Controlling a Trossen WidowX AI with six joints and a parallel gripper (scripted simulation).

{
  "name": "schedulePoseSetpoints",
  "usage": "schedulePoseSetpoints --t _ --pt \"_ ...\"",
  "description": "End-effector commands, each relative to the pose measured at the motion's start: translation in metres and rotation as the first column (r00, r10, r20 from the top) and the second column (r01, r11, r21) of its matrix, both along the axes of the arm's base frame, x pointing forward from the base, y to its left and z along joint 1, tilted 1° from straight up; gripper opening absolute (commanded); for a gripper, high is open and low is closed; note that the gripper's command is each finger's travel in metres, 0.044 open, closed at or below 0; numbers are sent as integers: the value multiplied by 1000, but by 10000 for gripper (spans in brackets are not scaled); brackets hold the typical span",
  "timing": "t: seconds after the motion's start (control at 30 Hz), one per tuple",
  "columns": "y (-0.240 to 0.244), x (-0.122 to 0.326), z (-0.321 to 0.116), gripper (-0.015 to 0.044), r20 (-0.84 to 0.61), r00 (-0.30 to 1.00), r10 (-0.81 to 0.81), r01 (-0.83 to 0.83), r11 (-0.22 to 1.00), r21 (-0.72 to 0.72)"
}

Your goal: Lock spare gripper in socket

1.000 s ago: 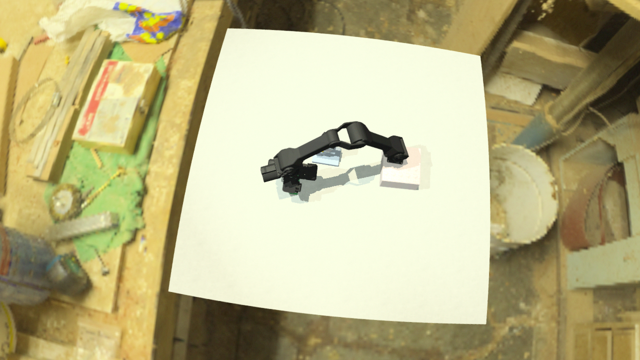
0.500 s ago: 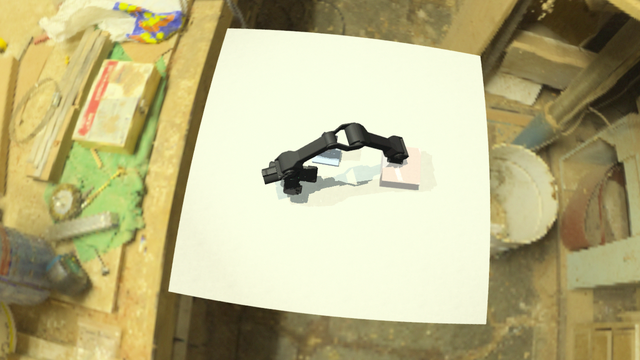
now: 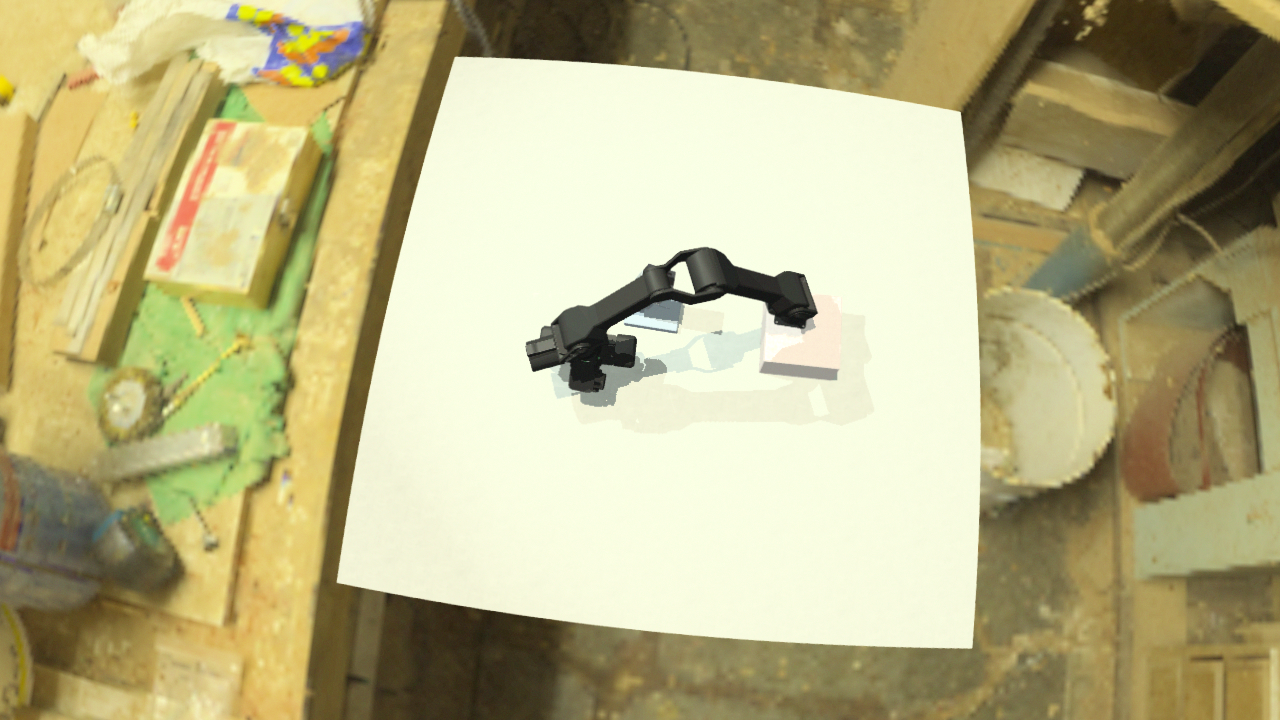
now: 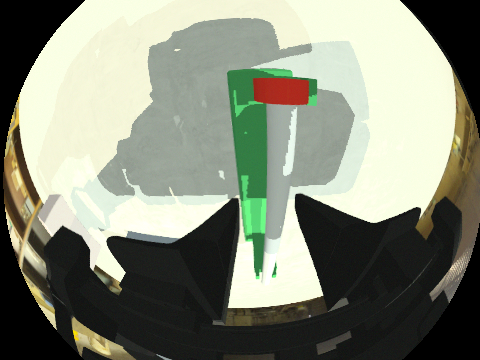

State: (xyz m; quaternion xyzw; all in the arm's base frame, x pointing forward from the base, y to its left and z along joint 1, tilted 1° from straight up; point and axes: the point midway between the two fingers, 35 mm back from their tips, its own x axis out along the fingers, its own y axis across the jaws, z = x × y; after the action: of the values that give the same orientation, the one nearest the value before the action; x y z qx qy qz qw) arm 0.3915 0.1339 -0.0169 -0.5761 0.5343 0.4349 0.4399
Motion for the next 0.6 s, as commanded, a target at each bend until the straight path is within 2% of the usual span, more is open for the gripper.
schedulePoseSetpoints --t 0.0,0.2,0.57 --pt "0 -1 -2 154 -4 1000 0 0 1000 3" --pt "0 -1 -2 0 -4 1000 0 0 1000 3" --pt "1 -1 0 0 -4 1000 0 0 1000 3"
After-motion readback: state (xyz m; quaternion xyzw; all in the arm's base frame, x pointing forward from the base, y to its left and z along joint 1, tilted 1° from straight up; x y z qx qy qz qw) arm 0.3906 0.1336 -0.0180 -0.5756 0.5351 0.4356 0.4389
